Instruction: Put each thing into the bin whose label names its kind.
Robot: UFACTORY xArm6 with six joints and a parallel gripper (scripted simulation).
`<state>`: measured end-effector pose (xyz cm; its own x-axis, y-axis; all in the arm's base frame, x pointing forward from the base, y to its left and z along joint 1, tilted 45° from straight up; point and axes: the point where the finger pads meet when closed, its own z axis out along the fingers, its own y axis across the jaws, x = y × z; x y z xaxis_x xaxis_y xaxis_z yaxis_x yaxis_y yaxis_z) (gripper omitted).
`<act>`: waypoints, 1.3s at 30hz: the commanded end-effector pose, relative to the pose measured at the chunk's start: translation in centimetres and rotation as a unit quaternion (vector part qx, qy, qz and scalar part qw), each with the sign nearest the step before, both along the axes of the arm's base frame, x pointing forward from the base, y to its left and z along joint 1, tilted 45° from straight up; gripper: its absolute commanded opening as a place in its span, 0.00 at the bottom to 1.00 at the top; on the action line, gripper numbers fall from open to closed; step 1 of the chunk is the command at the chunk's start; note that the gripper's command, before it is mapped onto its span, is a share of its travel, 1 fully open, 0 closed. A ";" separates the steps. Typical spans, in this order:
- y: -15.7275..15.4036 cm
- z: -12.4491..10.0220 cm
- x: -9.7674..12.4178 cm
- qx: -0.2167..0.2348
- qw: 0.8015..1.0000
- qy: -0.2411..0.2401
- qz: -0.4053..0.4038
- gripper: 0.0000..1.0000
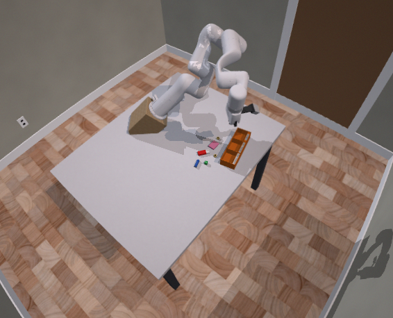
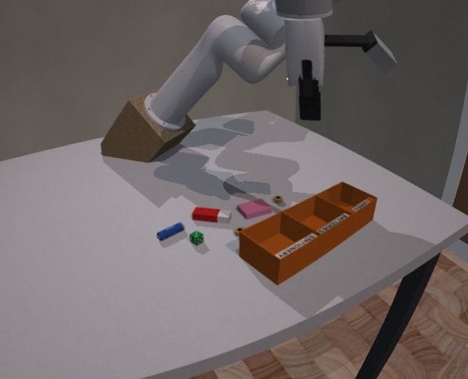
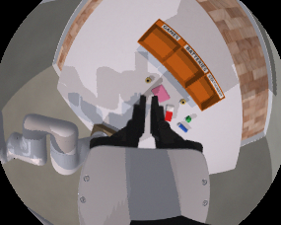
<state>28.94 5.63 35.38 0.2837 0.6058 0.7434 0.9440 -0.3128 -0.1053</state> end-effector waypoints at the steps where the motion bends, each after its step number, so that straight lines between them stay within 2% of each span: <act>1: -2.1 -1.2 0.2 0.004 0.997 0.035 -0.070 0.07; 4: -2.5 -1.5 0.2 0.005 0.996 0.043 -0.084 0.07; 6: -3.9 -2.4 0.2 0.011 0.988 0.069 -0.135 0.07; 12: -6.1 -3.9 0.0 0.023 0.969 0.112 -0.217 0.07; 16: -7.8 -5.1 -0.3 0.035 0.949 0.143 -0.279 0.07; 19: -9.5 -6.4 -0.8 0.047 0.927 0.170 -0.332 0.07; 21: -9.5 -6.4 -0.8 0.047 0.927 0.170 -0.332 0.07; 23: -10.8 -7.3 -1.2 0.059 0.903 0.193 -0.379 0.07; 25: -11.1 -7.6 -1.3 0.063 0.894 0.201 -0.396 0.07; 35: -11.1 -7.6 -1.3 0.063 0.894 0.201 -0.396 0.07; 36: -10.7 -7.7 -0.6 0.056 0.904 0.185 -0.382 0.07; 38: -10.7 -7.7 -0.6 0.056 0.904 0.185 -0.382 0.07; 39: -10.2 -7.7 0.1 0.048 0.913 0.170 -0.367 0.07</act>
